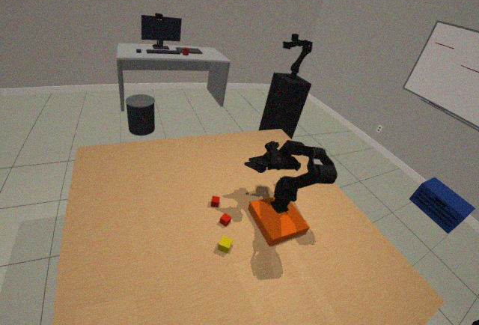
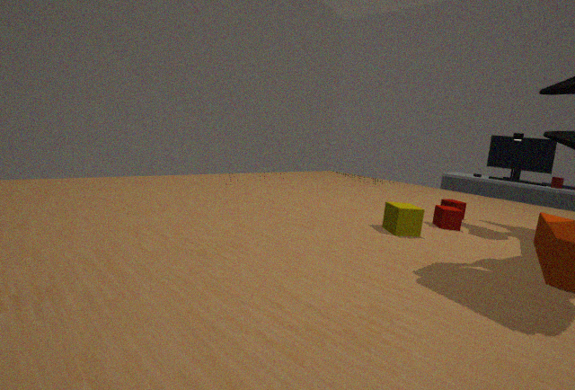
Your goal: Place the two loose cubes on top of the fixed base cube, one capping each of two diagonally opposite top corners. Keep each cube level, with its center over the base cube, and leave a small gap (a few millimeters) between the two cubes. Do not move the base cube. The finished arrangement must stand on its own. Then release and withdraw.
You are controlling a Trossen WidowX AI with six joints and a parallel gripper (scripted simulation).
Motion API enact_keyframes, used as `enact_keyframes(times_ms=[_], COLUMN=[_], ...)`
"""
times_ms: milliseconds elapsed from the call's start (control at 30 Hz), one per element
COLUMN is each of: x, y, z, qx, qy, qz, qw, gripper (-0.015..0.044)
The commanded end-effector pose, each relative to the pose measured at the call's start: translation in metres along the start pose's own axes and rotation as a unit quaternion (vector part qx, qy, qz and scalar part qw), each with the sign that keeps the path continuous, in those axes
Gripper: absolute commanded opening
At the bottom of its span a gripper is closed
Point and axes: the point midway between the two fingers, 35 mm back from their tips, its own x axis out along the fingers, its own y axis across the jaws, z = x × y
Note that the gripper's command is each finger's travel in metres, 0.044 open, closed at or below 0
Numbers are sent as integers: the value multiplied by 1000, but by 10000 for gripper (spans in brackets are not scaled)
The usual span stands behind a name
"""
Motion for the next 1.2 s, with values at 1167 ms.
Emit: enact_keyframes(times_ms=[1167], x=[41], y=[12], z=[-80], qx=[144], qy=[525], qz=[-198], qw=[815], gripper=[265])
